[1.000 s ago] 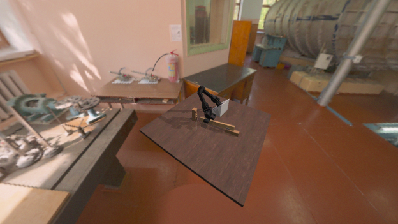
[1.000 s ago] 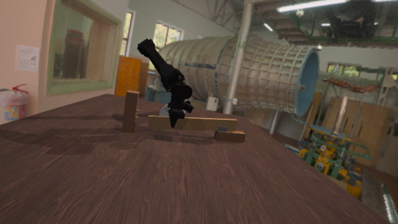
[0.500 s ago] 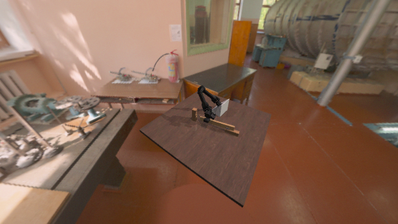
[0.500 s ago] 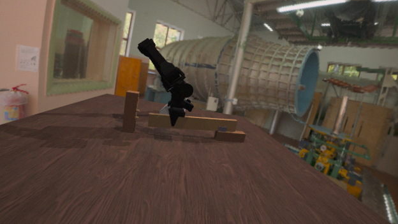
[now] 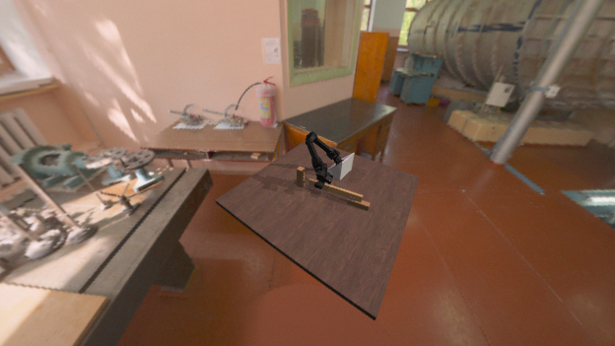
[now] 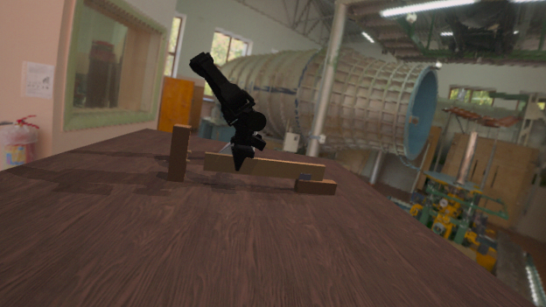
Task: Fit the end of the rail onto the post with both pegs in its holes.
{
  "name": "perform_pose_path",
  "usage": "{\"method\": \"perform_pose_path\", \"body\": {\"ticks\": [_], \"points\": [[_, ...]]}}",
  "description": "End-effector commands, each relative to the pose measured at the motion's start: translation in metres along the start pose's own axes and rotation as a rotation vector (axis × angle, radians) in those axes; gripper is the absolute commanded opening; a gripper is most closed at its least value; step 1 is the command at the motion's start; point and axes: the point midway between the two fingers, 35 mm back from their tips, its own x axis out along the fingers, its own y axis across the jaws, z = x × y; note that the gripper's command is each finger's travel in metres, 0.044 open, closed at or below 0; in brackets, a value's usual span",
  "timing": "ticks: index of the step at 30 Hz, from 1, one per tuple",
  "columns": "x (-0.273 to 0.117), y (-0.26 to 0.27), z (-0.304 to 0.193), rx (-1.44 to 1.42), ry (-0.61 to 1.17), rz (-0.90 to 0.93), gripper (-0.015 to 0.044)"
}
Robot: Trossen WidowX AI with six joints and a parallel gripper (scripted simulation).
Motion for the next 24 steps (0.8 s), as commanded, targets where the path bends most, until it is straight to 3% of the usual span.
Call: {"method": "perform_pose_path", "body": {"ticks": [1, 24], "points": [[-0.0057, -0.0025, 0.0027, 0.000, -0.017, -0.009, 0.0000], [-0.0064, -0.0020, 0.0027, 0.000, -0.017, -0.009, 0.0000]]}}
